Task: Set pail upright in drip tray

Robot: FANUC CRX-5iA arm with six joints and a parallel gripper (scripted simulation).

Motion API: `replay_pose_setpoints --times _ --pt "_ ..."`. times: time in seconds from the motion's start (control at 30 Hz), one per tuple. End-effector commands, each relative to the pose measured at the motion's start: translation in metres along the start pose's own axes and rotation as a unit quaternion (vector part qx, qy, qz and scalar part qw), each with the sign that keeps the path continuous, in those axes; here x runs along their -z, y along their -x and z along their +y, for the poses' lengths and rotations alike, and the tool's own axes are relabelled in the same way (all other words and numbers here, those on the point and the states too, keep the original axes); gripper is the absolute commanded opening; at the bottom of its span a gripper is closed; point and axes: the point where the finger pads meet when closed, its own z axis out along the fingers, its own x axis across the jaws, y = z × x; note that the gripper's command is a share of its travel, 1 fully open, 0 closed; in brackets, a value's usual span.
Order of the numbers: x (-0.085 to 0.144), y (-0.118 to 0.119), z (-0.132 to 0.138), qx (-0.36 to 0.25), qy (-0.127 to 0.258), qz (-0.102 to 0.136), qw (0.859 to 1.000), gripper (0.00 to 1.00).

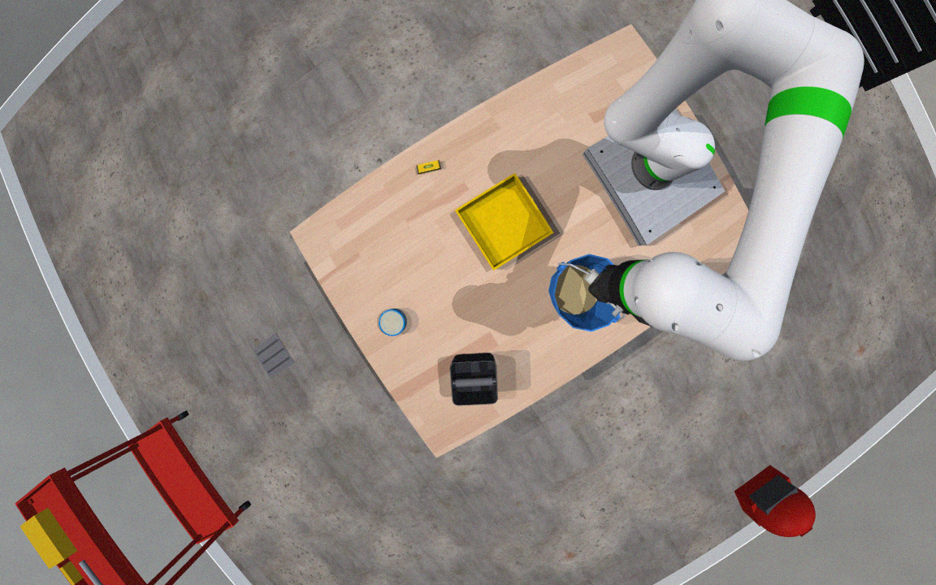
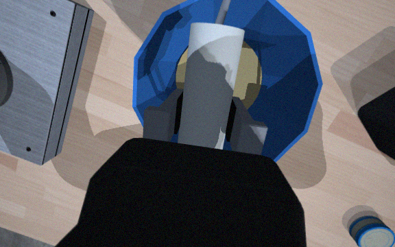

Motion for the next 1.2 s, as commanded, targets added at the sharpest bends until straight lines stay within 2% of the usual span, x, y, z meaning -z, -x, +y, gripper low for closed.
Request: replay_pose_setpoints --times 0.0,0.87,1.17 --pt "0.001 0.0 0.003 0.0 0.0 0.001 1.0 0.0" --pt "0.001 0.002 0.04 0.0 0.0 0.001 1.0 0.0" --pt "0.001 0.003 0.061 0.0 0.0 0.001 1.0 0.0"
